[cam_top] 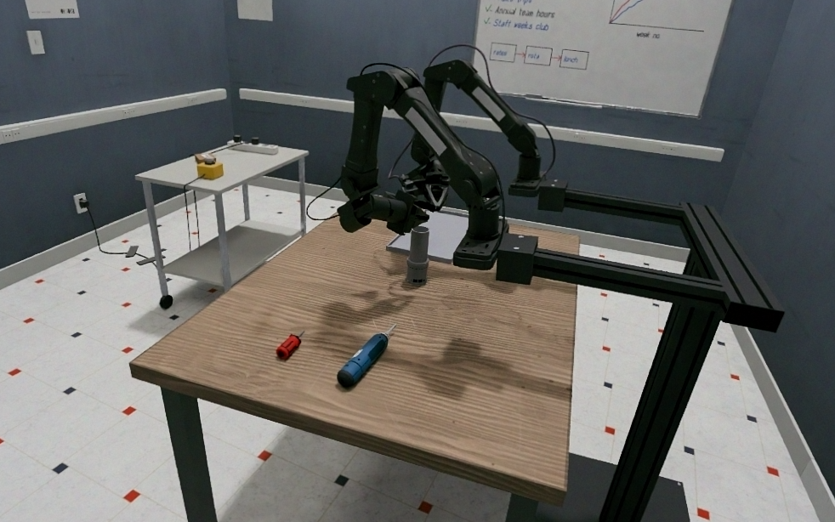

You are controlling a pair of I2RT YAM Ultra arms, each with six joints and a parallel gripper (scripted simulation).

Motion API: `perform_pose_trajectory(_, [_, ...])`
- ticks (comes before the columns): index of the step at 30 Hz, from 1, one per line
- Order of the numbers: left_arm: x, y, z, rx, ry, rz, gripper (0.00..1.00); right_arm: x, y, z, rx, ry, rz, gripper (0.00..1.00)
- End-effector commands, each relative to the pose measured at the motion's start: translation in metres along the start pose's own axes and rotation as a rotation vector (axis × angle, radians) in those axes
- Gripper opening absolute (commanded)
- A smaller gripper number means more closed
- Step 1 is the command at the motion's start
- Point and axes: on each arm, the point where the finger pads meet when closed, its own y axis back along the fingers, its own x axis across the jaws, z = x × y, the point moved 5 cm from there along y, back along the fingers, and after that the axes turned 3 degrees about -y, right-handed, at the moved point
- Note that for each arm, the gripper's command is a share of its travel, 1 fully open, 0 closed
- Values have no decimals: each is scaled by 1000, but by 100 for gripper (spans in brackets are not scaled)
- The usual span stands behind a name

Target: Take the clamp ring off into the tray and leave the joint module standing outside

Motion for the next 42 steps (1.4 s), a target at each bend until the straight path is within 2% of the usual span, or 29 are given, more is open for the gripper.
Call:
perform_pose_trajectory(1, [-14,0,-2,2,25,-21,6,11,0,-6,25,-14,-8,6])
perform_pose_trajectory(36, [-14,0,0,5,13,-17,6,11,6,8,8,31,-15,6])
perform_pose_trajectory(37, [-14,1,0,5,13,-17,10,11,6,8,8,31,-15,6])
perform_pose_trajectory(42, [-14,1,0,5,13,-17,10,11,6,8,8,31,-15,6])
